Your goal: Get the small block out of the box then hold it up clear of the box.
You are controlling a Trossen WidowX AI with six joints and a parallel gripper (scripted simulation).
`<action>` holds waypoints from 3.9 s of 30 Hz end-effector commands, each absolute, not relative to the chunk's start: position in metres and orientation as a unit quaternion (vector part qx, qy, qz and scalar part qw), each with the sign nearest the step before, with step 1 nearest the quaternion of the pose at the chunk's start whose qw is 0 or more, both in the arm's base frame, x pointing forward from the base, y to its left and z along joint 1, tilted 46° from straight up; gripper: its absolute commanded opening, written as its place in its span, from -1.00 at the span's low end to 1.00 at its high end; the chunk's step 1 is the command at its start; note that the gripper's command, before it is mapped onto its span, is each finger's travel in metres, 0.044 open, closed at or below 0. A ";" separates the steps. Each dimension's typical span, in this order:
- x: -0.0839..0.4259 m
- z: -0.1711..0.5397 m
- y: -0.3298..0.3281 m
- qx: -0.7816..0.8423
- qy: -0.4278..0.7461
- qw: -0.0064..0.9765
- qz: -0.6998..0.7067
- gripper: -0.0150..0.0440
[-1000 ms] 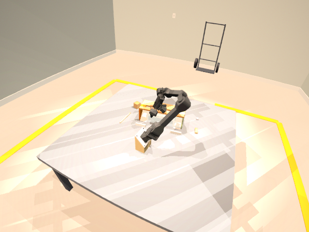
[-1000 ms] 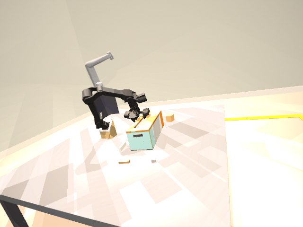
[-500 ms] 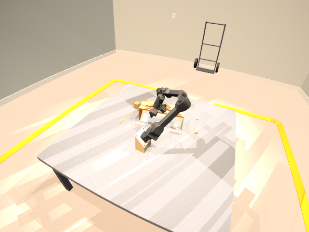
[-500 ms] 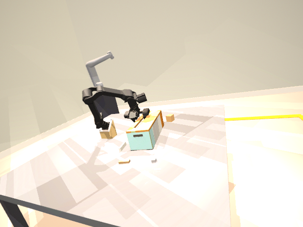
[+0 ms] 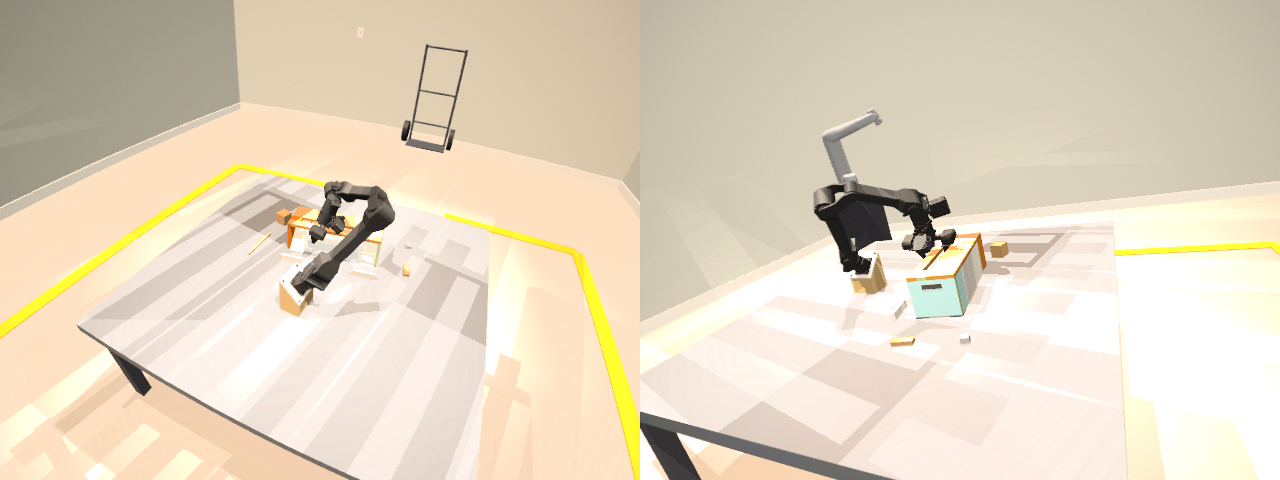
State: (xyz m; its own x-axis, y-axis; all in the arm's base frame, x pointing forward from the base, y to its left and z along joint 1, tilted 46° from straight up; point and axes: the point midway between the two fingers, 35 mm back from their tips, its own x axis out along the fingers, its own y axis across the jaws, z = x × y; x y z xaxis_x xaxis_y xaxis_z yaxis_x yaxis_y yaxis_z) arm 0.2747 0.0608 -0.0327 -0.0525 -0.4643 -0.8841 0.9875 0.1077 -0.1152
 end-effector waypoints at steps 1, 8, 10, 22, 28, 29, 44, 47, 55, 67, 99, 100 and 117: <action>0.273 -0.041 0.067 0.314 0.435 0.607 -0.586 0.86; 0.273 -0.041 0.067 0.314 0.435 0.607 -0.586 0.86; 0.273 -0.041 0.067 0.314 0.435 0.607 -0.586 0.86; 0.273 -0.041 0.067 0.314 0.435 0.607 -0.586 0.86; 0.273 -0.041 0.067 0.314 0.435 0.607 -0.586 0.86; 0.273 -0.041 0.067 0.314 0.435 0.607 -0.586 0.86; 0.273 -0.041 0.068 0.314 0.435 0.607 -0.586 0.86; 0.273 -0.041 0.068 0.314 0.435 0.607 -0.586 0.86; 0.272 -0.043 0.069 0.314 0.436 0.607 -0.586 0.86; 0.270 -0.052 0.078 0.314 0.436 0.607 -0.586 0.86; 0.267 -0.054 0.114 0.314 0.437 0.608 -0.585 0.86; 0.267 -0.045 0.123 0.313 0.437 0.608 -0.585 0.86; 0.257 -0.033 0.148 0.025 0.601 0.710 -0.365 0.47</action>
State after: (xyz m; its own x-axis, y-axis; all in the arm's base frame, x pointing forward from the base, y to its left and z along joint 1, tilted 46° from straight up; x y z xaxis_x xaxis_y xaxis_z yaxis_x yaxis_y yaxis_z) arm 0.2636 0.1450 -0.0296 -0.0228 -0.4568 -0.8893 0.8371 0.4776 -0.2669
